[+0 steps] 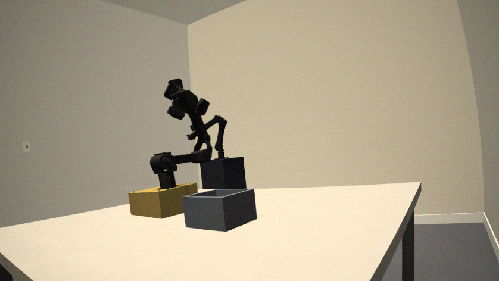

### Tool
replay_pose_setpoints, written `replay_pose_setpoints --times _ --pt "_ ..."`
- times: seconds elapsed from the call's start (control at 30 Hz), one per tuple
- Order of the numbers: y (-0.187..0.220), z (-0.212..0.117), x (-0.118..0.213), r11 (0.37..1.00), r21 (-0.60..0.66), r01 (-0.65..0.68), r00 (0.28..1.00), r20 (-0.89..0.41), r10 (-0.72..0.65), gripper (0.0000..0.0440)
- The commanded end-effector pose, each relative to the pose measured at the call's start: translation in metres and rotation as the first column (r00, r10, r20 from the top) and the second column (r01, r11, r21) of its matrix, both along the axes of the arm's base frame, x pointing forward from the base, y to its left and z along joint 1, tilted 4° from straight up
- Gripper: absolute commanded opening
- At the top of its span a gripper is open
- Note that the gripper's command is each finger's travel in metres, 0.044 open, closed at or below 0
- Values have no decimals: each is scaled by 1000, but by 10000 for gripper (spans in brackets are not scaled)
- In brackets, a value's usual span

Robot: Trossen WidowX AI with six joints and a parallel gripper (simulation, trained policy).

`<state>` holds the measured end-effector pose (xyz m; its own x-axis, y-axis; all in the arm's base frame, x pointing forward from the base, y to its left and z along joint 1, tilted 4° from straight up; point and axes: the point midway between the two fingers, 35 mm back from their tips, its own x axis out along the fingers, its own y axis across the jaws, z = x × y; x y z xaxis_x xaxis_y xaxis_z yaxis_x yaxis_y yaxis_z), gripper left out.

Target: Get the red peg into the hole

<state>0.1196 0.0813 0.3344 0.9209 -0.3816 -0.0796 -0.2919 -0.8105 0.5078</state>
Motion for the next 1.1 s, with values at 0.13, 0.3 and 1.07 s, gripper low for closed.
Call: replay_pose_setpoints --times 0.13,0.3,1.07 --pt "-6 -6 -9 998 65 -12 999 -36 15 440" --pt "-23 -17 -21 989 137 -52 990 -126 69 440" --pt "-79 -106 -12 884 391 -256 581 -669 464 440"
